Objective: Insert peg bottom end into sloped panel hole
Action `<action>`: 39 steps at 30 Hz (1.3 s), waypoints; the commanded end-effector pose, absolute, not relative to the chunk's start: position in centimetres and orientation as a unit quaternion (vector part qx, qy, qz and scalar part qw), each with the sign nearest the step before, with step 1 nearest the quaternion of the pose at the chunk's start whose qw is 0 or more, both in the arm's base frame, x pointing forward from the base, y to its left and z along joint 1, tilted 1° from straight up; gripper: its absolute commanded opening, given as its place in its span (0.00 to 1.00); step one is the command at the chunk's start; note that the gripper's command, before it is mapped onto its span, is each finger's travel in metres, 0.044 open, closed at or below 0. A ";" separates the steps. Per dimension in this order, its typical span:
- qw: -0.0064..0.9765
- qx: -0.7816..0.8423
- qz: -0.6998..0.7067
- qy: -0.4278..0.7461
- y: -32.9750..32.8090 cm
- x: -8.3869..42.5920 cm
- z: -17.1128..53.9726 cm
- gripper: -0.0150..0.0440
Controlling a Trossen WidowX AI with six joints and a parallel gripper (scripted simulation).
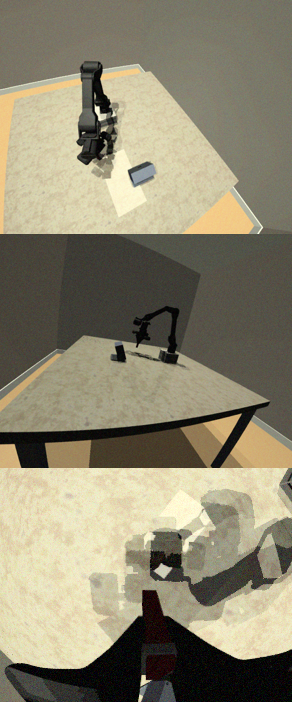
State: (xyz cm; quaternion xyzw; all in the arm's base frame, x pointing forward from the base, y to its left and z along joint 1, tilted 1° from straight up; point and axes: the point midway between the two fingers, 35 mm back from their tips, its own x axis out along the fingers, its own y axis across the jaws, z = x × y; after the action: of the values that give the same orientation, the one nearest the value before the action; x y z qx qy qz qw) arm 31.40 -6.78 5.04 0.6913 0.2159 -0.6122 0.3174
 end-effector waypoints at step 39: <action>0.553 0.612 -0.475 0.307 -2.7 33.8 2.7 0.25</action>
State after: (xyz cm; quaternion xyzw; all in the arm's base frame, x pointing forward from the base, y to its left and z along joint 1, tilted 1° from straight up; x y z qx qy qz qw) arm 33.78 -2.97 2.86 0.6208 0.3036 -0.4833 0.5374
